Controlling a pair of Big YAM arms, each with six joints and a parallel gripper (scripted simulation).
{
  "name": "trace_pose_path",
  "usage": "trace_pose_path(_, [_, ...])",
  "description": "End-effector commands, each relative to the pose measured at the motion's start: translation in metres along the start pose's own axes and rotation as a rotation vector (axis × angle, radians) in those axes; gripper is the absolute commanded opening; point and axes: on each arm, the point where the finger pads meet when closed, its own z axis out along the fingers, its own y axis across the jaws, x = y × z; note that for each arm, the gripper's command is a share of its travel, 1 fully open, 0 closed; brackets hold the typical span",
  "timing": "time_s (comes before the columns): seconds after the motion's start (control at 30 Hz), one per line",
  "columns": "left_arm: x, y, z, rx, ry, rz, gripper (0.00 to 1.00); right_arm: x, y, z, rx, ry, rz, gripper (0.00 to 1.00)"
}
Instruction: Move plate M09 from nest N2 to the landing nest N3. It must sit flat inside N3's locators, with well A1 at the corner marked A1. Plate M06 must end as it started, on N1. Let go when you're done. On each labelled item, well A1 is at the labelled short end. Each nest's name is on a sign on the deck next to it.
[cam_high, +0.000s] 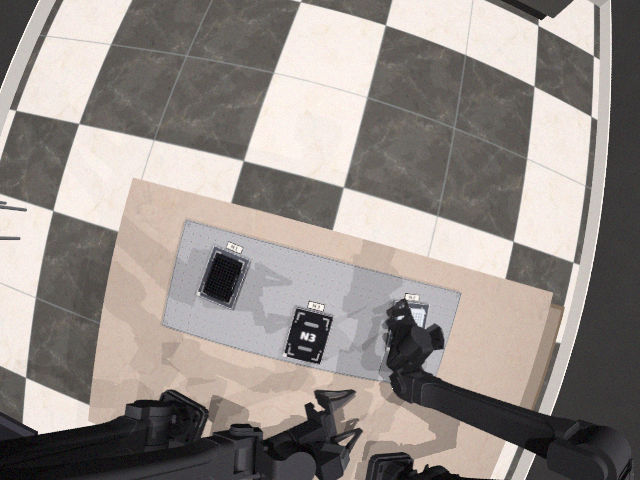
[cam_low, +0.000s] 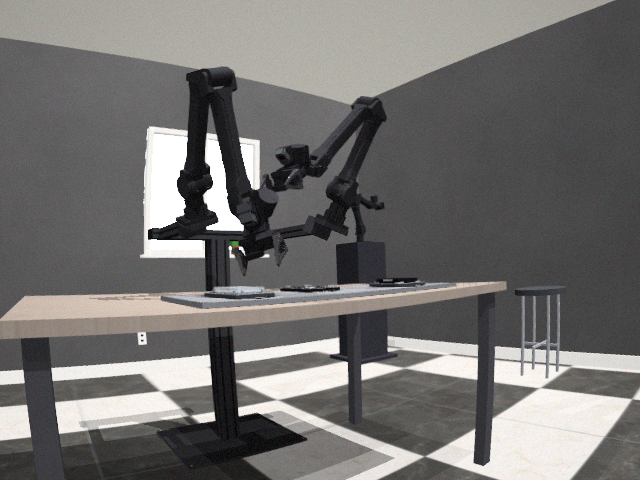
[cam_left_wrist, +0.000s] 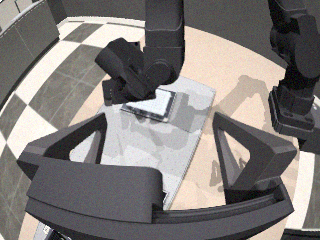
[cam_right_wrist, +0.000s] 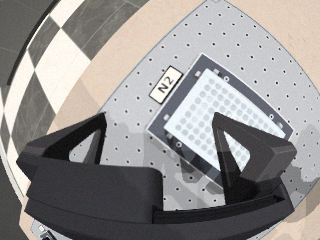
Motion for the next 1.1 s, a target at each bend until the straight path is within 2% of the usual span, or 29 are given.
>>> trace_pose_path(0.0, [-0.042, -0.002, 0.006, -0.003, -0.091, -0.013, 1.0, -0.007, -0.005, 0.009, 0.048, 0.075, -0.267, 1.0])
trace_pose_path(0.2, [-0.042, -0.002, 0.006, -0.003, -0.091, -0.013, 1.0, -0.008, -0.008, 0.017, 0.035, 0.222, -0.555, 1.0])
trace_pose_path(0.27, [-0.042, -0.002, 0.006, -0.003, -0.091, -0.013, 1.0, -0.008, -0.008, 0.017, 0.035, 0.222, -0.555, 1.0])
trace_pose_path(0.3, [-0.026, 0.001, 0.005, -0.007, -0.057, -0.007, 1.0, -0.007, -0.011, 0.016, 0.031, 0.248, -0.608, 1.0])
trace_pose_path(0.43, [-0.026, 0.001, 0.005, -0.007, -0.057, -0.007, 1.0, -0.002, -0.023, 0.013, -0.006, 0.393, -0.825, 1.0])
trace_pose_path(0.6, [-0.026, 0.001, 0.005, -0.007, -0.057, -0.007, 1.0, 0.001, -0.035, 0.004, -0.061, 0.531, -0.983, 1.0])
trace_pose_path(0.77, [-0.026, 0.001, 0.005, -0.007, -0.057, -0.007, 1.0, 0.007, -0.063, 0.005, -0.073, 0.657, -0.995, 1.0])
trace_pose_path(0.97, [-0.026, 0.001, 0.005, -0.007, -0.057, -0.007, 1.0, 0.014, -0.076, 0.009, -0.074, 0.706, -0.978, 1.0])
trace_pose_path(1.07, [-0.026, 0.001, 0.005, -0.007, -0.057, -0.007, 1.0, 0.017, -0.073, 0.01, -0.078, 0.698, -0.971, 1.0])
